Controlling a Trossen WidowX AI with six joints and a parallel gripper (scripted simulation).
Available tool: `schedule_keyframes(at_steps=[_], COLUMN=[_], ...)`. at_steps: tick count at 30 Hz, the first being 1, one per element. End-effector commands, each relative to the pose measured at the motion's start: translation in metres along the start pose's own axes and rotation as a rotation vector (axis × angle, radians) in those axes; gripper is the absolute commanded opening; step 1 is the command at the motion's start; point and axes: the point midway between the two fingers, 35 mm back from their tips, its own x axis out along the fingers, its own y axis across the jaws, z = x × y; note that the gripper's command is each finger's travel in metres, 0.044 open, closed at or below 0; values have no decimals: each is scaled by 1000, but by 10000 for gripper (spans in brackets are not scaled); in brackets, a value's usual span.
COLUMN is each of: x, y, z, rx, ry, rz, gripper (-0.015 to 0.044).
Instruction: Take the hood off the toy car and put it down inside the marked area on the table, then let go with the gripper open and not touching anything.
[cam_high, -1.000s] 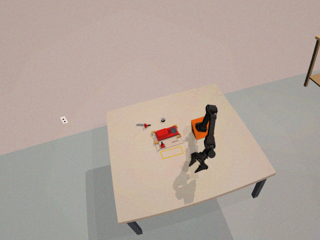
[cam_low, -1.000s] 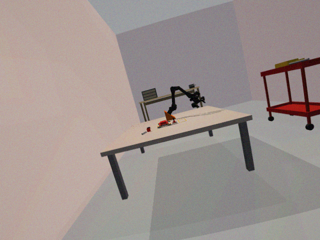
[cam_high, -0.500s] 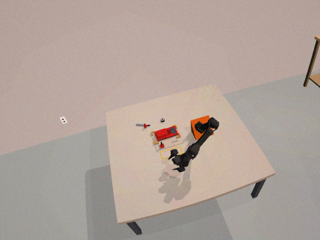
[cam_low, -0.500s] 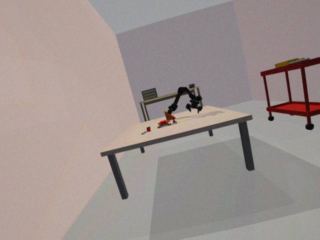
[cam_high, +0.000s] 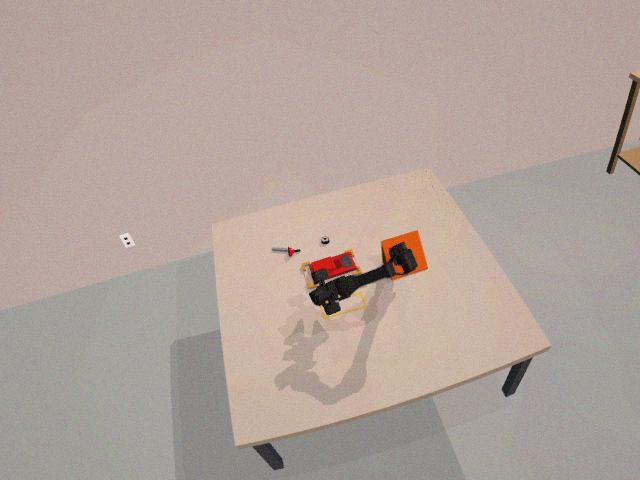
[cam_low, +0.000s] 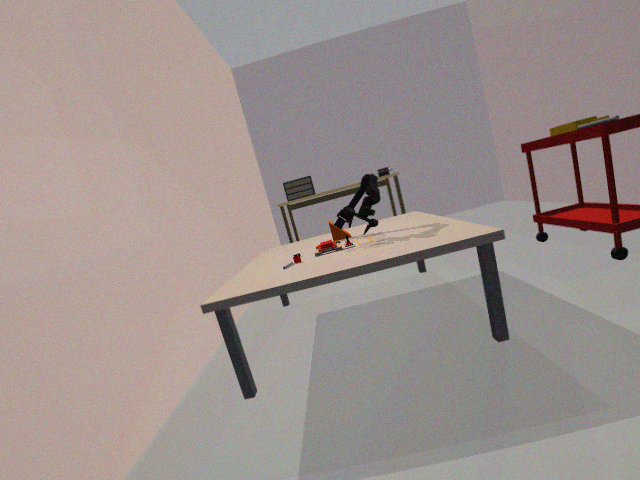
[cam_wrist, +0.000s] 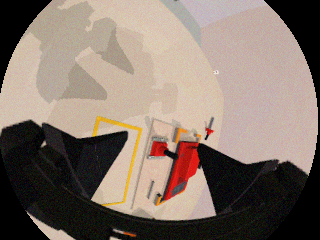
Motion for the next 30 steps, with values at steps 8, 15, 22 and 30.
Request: schedule_keyframes(at_steps=[8,15,22,30], x=[47,66,70,71], y=[-91,-153,-180,-180], z=[-41,-77,-97,-97], rx=[-28,84,158,158], ry=[309,348,307,307], rz=[260,519,651,651], gripper=[440,440,440,440])
